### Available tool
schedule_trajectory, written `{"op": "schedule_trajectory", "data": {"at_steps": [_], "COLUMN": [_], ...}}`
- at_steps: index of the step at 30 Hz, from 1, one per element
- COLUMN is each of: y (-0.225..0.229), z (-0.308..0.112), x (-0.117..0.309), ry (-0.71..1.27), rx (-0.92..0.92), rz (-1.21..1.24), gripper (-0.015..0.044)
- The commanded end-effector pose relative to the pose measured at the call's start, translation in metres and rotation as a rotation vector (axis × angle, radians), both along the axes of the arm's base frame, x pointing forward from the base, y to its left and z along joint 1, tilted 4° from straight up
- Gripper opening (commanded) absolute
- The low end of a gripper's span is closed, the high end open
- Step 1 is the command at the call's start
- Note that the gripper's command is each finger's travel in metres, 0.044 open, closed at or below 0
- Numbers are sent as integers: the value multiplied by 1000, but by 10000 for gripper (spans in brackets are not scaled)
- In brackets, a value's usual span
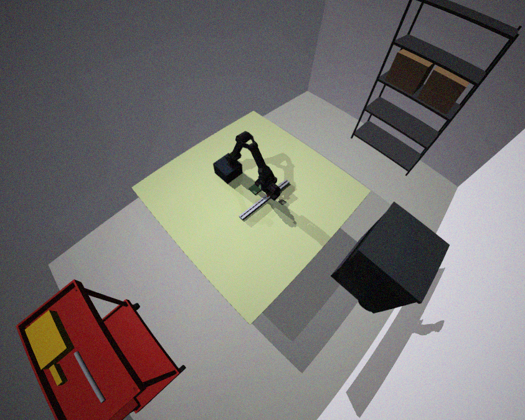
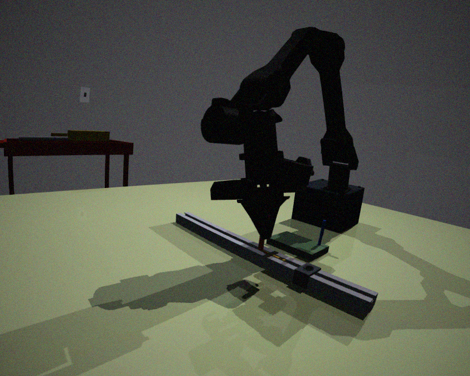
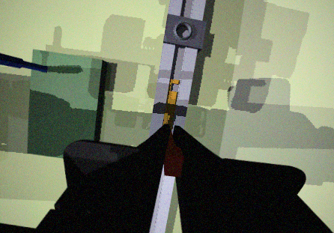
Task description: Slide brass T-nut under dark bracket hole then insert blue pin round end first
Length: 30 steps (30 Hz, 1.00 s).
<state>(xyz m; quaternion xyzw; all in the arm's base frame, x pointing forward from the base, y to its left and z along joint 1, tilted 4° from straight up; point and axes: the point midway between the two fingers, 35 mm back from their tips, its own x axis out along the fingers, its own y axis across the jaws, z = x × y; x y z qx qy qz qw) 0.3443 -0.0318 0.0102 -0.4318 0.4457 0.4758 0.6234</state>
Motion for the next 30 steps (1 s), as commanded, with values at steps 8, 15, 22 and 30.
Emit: {"op": "schedule_trajectory", "data": {"at_steps": [8,15,22,30], "y": [18,30,42,47], "z": [-1,-1,-1,-1], "x": [2,4,6,7], "ry": [4,4,3,3], "rx": [2,4,5,5], "rz": [0,0,0,0], "gripper": [-150,-150,-150,-150]}}
